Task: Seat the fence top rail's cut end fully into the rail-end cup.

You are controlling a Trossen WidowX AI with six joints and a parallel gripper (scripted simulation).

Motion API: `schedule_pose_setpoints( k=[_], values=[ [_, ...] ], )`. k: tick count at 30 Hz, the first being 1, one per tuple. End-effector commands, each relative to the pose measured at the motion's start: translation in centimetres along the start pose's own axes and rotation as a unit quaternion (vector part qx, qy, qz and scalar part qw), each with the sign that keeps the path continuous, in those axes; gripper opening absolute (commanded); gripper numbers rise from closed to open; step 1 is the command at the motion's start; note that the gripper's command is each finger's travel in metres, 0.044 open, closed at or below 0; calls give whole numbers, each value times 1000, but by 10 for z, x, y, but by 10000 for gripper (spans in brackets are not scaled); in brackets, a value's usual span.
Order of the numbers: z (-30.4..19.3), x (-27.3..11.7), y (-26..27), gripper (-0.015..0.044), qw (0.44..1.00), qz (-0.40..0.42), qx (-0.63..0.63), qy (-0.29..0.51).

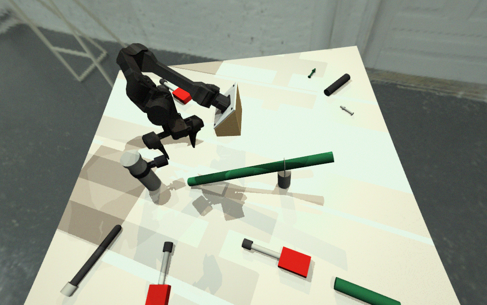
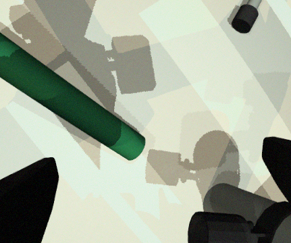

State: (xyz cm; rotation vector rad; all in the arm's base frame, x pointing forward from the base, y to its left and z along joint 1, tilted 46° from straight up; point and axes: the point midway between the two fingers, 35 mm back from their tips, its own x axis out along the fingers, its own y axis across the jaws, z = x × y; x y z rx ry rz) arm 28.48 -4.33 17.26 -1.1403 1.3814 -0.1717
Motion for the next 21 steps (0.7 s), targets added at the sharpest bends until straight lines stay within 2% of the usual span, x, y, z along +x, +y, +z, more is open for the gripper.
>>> schedule_pose_setpoints(
  k=[1, 10, 17, 21],
  values=[
    [-55, -9, -36, 440, 961, 19, -271, -48],
    [-88, -16, -49, 440, 895, 1, -440, -71],
    [-108, -23, -56, 440, 817, -22, -571, -78],
    [-109, -23, -56, 440, 805, -25, -587, -78]
  ],
)
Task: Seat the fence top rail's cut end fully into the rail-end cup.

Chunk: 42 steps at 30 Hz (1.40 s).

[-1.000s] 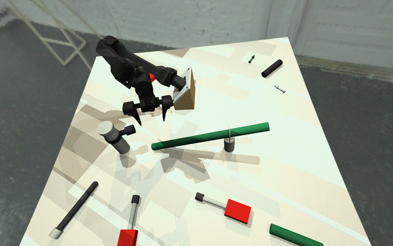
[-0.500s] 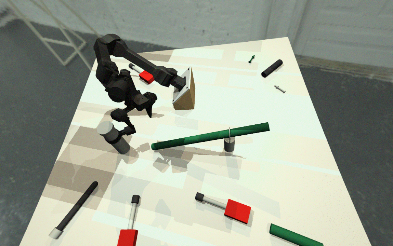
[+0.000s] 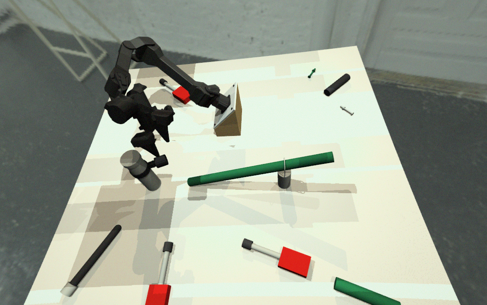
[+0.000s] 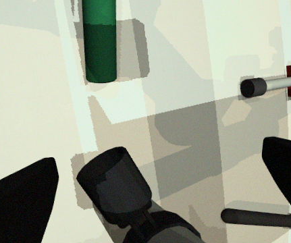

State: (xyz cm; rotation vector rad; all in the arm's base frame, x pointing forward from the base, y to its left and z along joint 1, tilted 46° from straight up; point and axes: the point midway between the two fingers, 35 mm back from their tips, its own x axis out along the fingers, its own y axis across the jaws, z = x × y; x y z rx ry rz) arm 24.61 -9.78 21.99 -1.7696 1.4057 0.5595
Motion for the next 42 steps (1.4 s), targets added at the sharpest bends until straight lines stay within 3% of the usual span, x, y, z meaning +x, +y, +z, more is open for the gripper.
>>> schedule_pose_setpoints(
  k=[1, 14, 22, 42],
  values=[
    [-34, -23, 18, 440, 978, -41, -205, -4],
    [-34, -21, 19, 440, 978, -41, -205, -4],
    [-44, 25, 39, 440, 978, -41, -205, -2],
    [-44, 48, 36, 440, 978, -41, -205, -2]
  ],
)
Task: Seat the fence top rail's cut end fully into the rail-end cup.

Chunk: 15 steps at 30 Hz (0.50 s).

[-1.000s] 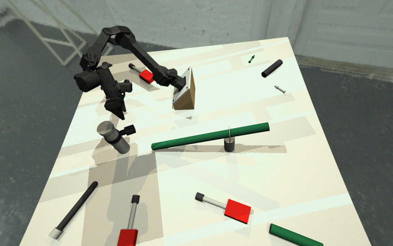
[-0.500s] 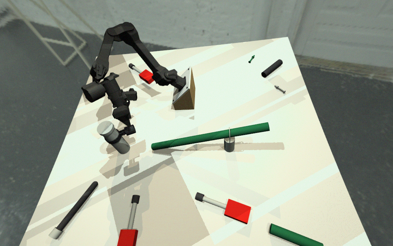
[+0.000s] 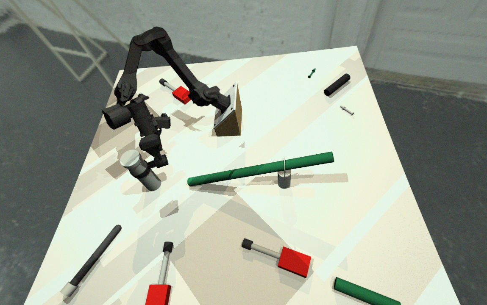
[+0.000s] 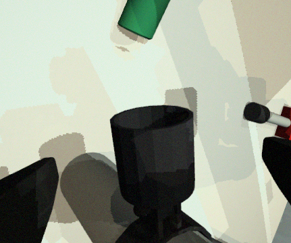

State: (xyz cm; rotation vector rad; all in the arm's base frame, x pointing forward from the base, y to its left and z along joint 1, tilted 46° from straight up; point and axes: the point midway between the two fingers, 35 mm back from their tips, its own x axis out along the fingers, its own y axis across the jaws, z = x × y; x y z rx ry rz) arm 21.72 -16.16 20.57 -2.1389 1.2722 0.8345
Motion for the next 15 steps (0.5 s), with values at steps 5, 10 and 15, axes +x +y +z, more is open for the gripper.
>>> schedule_pose_setpoints(
  k=[5, 10, 15],
  values=[
    [2, 16, -1, 440, 1000, 2, -4, -5],
    [2, 24, -1, 440, 1000, 2, -4, -5],
    [2, 32, -1, 440, 1000, 2, -4, -5]
  ],
)
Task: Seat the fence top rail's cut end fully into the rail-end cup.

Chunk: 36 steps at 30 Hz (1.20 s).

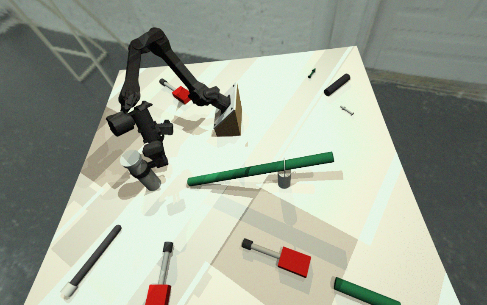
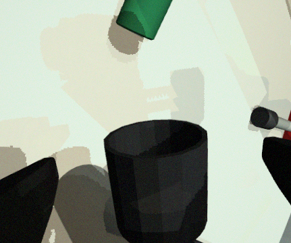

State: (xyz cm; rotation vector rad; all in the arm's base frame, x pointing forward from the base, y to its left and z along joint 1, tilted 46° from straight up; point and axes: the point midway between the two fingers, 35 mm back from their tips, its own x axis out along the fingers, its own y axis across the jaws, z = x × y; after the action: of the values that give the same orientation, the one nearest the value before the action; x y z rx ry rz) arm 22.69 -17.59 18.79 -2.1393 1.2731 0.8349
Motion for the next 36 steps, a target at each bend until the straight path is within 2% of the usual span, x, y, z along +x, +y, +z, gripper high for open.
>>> schedule_pose_setpoints(
  k=[1, 16, 29, 31, 34, 36],
  values=[
    [2, 9, 0, 440, 1000, 2, -4, -5],
    [3, 31, 2, 440, 1000, 2, -4, -4],
    [3, 31, 2, 99, 1000, 2, -4, -4],
    [3, 31, 2, 85, 1000, 2, -4, -4],
    [3, 32, 1, 7, 1000, 2, 5, 1],
    [3, 33, -1, 0, 1000, 2, 16, 8]
  ],
)
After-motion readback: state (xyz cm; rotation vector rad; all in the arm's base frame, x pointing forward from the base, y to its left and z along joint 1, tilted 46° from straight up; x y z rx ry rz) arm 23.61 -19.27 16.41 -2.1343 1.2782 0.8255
